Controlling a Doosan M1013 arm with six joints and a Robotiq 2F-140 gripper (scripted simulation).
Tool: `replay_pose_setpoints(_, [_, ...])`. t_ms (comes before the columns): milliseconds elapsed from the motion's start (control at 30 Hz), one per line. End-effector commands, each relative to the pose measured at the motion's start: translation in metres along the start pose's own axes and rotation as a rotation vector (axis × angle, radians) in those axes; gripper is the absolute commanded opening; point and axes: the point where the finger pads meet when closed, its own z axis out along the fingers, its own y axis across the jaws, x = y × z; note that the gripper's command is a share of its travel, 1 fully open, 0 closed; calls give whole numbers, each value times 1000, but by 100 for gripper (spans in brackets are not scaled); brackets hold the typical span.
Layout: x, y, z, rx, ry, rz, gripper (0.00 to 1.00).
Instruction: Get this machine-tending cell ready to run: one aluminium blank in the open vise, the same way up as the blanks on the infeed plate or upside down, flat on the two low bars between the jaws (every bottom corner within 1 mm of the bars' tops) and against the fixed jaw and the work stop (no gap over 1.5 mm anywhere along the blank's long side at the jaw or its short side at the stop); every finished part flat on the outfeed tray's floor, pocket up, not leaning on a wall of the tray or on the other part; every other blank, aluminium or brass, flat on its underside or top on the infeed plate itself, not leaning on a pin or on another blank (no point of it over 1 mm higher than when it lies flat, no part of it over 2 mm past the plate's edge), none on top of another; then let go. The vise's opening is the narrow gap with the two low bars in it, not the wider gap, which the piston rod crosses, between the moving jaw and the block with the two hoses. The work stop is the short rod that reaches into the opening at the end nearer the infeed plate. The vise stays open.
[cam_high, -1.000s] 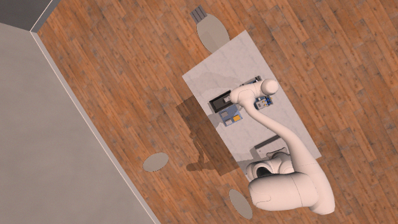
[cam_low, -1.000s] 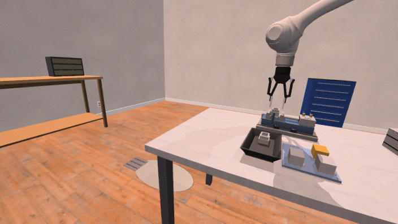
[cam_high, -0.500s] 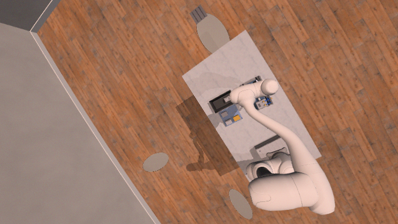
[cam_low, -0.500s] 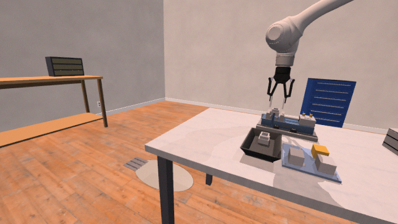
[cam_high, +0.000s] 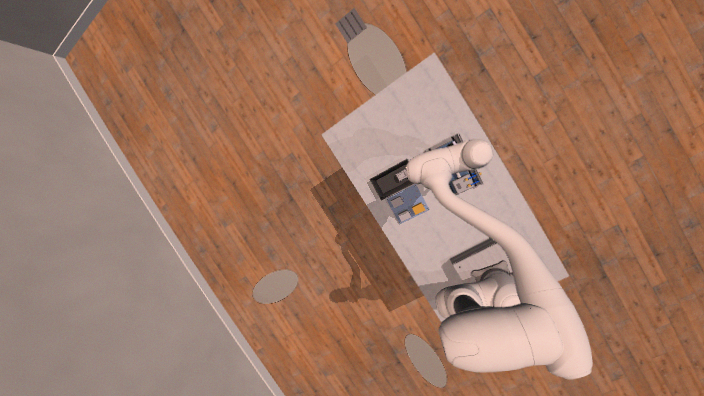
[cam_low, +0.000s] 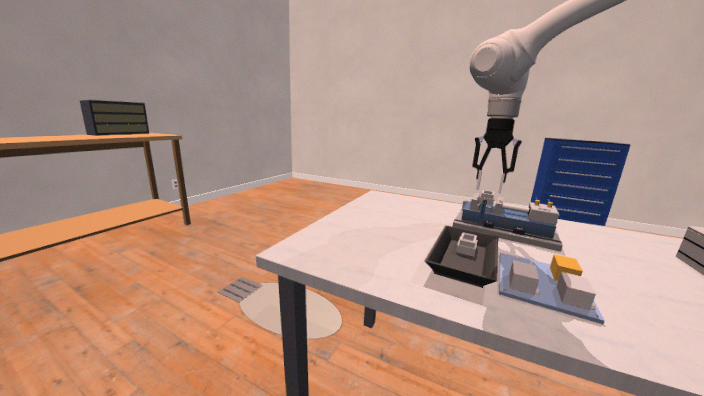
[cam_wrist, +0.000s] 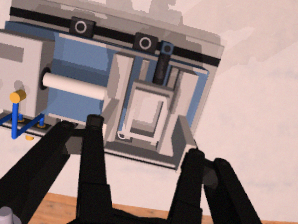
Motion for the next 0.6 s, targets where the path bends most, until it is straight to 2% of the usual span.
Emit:
replay_pose_setpoints(0, [0,0,0,0,0,0,40])
replay_pose_setpoints(567, [0,0,6,0,0,0,40])
